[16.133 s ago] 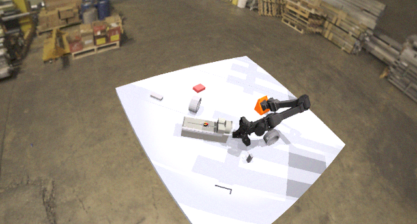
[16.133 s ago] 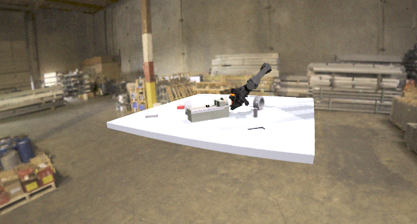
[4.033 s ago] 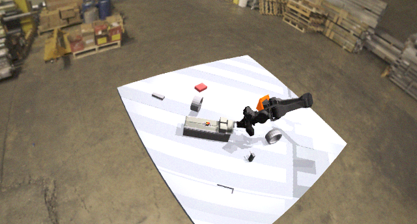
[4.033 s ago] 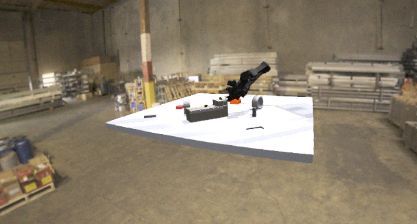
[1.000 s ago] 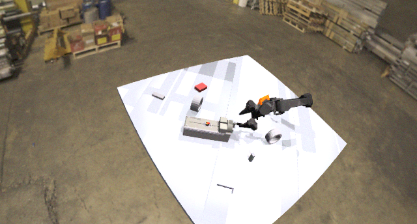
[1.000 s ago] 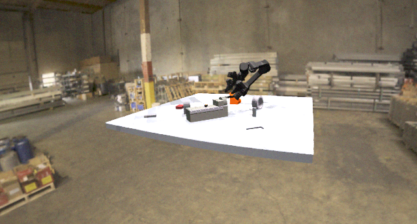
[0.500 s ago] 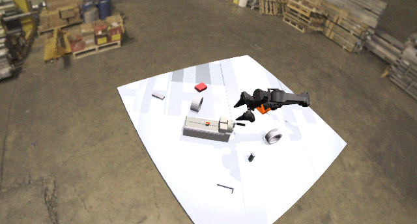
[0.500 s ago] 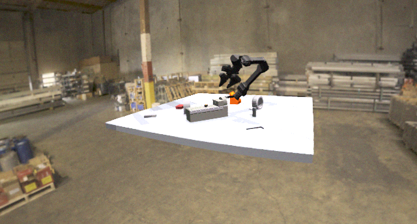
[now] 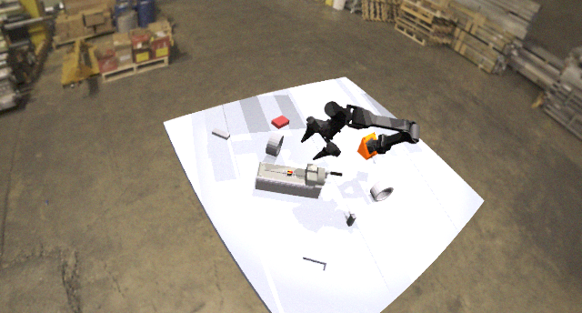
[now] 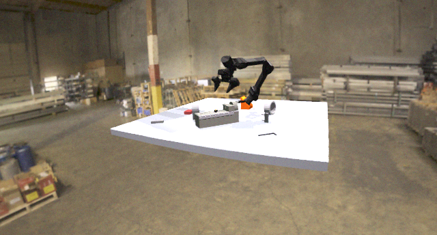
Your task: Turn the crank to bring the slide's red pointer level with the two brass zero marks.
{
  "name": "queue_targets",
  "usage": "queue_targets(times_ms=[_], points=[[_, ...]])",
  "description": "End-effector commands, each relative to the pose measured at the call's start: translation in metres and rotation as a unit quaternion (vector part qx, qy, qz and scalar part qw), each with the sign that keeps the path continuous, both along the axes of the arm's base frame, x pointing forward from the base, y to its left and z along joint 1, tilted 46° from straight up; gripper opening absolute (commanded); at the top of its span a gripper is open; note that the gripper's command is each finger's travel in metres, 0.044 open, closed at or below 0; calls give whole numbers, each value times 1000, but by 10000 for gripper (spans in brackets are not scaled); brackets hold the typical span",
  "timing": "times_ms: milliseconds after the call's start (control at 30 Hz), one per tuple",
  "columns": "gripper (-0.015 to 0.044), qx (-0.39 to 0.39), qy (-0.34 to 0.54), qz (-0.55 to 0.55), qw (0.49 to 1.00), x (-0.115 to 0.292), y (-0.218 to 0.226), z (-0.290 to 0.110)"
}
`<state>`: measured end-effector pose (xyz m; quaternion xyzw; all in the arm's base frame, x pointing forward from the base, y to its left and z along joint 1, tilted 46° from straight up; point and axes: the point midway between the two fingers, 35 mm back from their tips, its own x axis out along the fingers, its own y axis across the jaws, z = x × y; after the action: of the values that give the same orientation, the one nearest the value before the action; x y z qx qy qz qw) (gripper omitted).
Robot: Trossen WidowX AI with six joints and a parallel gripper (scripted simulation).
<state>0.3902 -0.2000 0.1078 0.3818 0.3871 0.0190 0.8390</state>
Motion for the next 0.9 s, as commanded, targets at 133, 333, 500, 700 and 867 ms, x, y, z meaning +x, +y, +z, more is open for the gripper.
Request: queue_targets(times_ms=[133, 333, 500, 700, 867], points=[[440, -28, -71, 52, 996, 5, -25, -19], [440, -28, -71, 53, 996, 10, -4, -41], [440, -28, -72, 52, 996, 12, 8, -52], [440, -28, -72, 52, 996, 12, 8, -52], [440, -28, -72, 52, 996, 12, 8, -52]])
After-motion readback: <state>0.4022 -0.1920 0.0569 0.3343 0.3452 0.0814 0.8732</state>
